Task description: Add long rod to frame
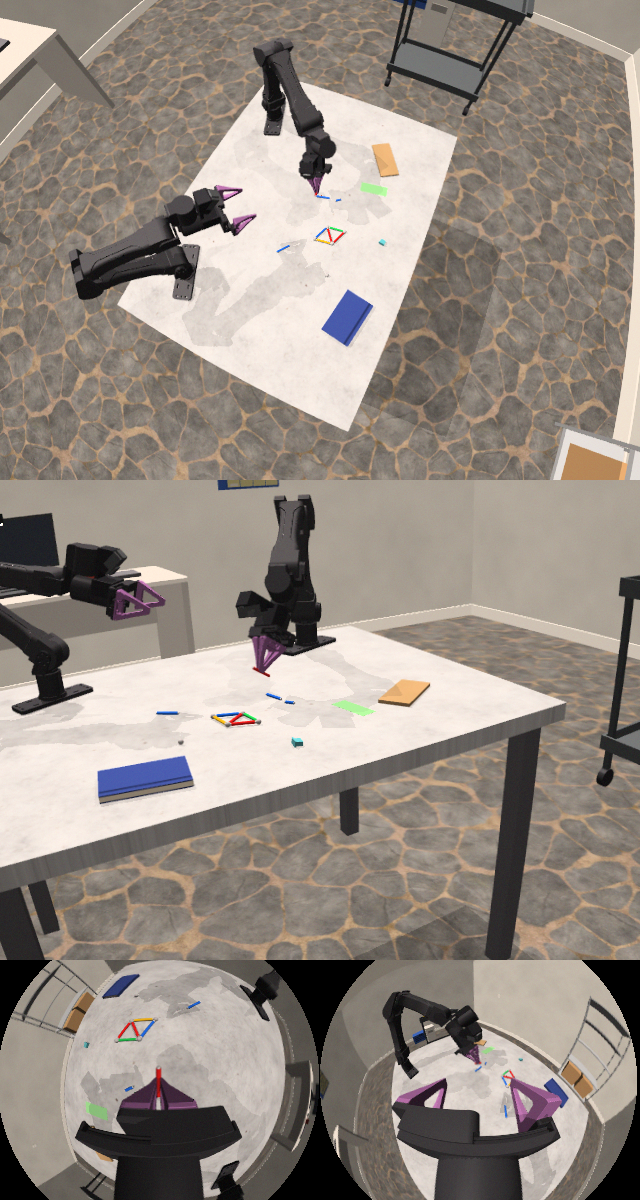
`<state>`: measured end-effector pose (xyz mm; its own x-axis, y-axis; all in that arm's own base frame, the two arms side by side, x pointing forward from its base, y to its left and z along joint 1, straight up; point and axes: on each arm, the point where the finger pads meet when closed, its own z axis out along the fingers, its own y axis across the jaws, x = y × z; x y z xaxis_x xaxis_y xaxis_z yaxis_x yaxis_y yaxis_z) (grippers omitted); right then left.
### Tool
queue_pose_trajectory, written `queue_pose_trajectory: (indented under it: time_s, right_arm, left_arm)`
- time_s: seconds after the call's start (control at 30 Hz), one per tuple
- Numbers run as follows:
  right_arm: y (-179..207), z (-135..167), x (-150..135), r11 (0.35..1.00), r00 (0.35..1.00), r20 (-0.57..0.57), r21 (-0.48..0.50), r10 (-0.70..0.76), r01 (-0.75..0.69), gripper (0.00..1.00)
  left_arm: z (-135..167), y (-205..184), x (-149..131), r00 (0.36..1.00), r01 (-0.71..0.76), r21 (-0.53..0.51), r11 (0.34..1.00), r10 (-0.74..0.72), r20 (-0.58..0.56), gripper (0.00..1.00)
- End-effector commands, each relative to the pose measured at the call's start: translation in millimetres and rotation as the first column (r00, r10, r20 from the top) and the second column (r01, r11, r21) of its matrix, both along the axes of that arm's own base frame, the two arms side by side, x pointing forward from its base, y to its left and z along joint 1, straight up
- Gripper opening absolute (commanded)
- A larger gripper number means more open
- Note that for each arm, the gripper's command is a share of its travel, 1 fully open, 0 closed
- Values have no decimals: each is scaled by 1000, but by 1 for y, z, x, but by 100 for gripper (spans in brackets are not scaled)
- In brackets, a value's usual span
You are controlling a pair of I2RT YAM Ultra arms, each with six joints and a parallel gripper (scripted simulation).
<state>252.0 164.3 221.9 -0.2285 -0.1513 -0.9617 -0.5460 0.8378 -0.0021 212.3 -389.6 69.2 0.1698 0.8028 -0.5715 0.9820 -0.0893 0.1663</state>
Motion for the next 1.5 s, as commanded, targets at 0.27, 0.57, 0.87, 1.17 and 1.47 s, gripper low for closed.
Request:
queue_pose_trajectory:
  time_s: [0.27,0.57,0.87,1.17,1.47]
  right_arm:
    - [-3,3,-2,1000,1000,3,5,-5,5,100]
    - [-3,3,-2,1000,1000,3,5,-5,5,100]
    - [-3,3,-2,1000,1000,3,5,-5,5,100]
    - [-3,3,-2,1000,1000,3,5,-5,5,100]
    - [-3,3,-2,1000,1000,3,5,-5,5,100]
  left_arm:
    - [23,-8,5,991,114,-199,973,-97,95,0]
    - [22,-9,4,972,218,-305,927,-177,157,0]
    - [22,-11,3,951,294,-376,879,-230,206,0]
    - [14,-4,2,913,400,-468,788,-296,282,0]
    - [20,-6,1,882,464,-519,717,-325,340,0]
